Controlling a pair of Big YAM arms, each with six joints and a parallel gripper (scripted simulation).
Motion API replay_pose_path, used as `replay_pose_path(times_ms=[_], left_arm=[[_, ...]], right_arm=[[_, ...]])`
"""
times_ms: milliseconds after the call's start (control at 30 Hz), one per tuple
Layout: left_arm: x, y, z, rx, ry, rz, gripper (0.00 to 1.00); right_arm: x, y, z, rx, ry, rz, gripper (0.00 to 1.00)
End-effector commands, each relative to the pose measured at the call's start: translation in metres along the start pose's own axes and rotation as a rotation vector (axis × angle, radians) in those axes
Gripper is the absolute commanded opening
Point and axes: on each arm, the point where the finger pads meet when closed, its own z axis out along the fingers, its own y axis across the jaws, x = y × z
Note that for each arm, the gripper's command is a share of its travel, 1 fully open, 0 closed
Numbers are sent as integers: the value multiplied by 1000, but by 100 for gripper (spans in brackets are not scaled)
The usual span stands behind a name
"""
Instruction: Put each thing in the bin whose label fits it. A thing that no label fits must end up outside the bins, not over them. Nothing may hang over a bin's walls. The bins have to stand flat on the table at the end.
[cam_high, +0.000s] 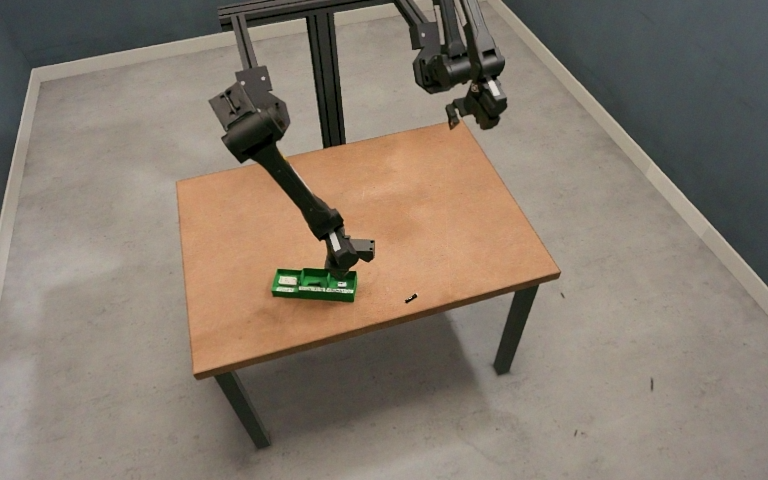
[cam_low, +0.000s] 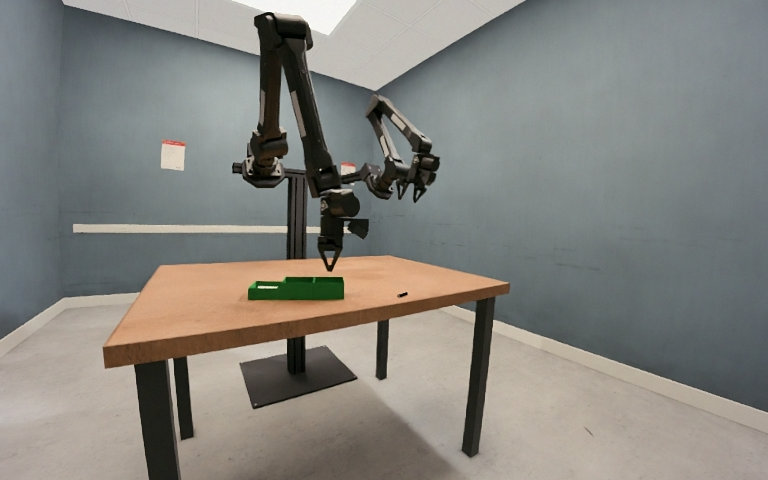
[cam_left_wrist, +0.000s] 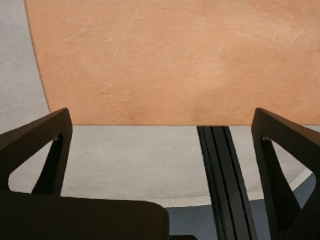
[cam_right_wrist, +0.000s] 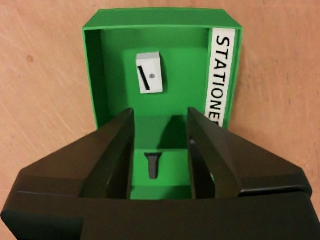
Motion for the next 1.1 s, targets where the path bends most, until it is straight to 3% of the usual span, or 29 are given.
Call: replay_pose_path(times_ms=[0,200,233,1067], left_arm=[[-20,0,-19,-3,-48,-1,100],[-20,0,-19,-3,-48,-1,100],[-20,0,-19,-3,-48,-1,100],[-20,0,-19,-3,-48,-1,100]], right_arm=[[9,14,7,-35,28,2,29],[2,6,2,-11,7,-1,29],[-2,7,-8,-12,-1,1,100],[-1,7,-91,-12,-1,2,100]])
